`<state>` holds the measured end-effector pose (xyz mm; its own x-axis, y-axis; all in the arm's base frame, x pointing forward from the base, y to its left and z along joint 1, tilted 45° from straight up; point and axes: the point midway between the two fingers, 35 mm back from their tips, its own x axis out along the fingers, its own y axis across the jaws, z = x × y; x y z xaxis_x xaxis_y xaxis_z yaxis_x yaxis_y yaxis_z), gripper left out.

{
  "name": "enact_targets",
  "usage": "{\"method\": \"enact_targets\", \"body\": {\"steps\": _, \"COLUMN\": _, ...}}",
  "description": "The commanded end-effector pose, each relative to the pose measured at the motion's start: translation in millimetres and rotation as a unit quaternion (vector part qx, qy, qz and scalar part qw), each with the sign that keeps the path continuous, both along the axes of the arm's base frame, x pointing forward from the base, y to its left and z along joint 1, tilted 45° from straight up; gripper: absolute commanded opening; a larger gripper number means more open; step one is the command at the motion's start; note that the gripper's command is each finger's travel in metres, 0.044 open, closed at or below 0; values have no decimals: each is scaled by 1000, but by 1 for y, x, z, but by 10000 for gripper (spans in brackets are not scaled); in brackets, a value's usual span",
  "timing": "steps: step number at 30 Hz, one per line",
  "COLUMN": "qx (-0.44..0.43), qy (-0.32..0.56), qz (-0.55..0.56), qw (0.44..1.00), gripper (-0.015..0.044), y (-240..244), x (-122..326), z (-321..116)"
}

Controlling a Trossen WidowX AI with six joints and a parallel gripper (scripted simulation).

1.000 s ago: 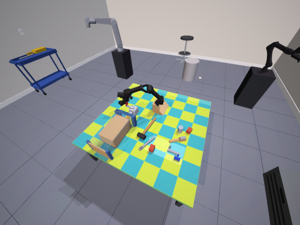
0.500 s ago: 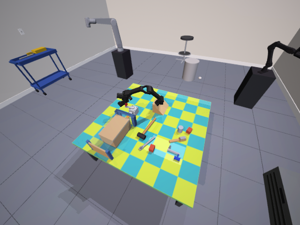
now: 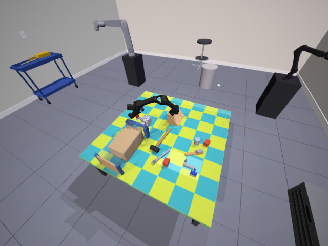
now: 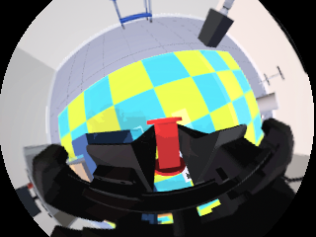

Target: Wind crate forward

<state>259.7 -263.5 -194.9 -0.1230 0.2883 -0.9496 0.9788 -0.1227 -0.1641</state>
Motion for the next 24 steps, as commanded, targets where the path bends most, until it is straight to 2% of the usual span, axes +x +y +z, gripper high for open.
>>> {"method": "enact_targets", "body": {"steps": 1, "qx": 14, "qy": -10, "qz": 2, "qw": 1000, "gripper": 0, "y": 12, "x": 14, "z": 9}}
{"method": "enact_targets", "body": {"steps": 24, "qx": 16, "qy": -11, "qz": 2, "qw": 1000, "gripper": 0, "y": 36, "x": 34, "z": 29}}
